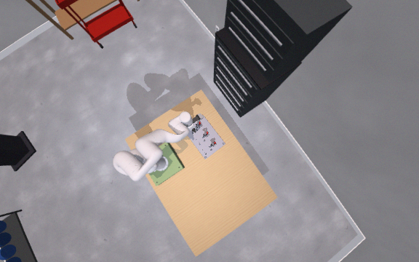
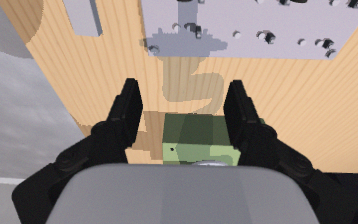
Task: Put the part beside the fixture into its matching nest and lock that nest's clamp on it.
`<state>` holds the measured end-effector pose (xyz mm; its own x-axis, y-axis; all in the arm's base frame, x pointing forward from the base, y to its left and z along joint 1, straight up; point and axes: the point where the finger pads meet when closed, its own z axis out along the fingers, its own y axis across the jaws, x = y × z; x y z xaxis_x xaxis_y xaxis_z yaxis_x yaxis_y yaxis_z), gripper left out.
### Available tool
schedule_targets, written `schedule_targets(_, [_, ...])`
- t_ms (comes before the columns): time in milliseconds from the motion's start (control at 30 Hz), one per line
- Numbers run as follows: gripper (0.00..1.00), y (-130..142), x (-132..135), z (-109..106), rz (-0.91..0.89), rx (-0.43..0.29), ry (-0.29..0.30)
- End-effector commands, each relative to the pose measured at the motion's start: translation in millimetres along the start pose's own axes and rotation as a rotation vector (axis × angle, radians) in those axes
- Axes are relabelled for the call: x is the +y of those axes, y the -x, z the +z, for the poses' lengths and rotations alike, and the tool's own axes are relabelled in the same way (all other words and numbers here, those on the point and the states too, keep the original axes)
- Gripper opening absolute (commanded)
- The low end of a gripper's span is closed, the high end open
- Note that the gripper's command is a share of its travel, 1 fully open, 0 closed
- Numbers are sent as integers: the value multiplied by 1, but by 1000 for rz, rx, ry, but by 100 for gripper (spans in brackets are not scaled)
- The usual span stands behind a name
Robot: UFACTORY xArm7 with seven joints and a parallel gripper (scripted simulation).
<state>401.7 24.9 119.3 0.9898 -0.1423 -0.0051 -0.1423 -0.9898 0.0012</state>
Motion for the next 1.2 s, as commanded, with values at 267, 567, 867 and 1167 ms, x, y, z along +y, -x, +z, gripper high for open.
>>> schedule_targets(267, [0,-1,0,-1,0,4,0])
schedule_targets(567, [0,-1,0,-1,0,4,0])
schedule_targets(867, [0,-1,0,-1,0,4,0])
schedule_targets(1167, [47,-1,0,-1,0,4,0])
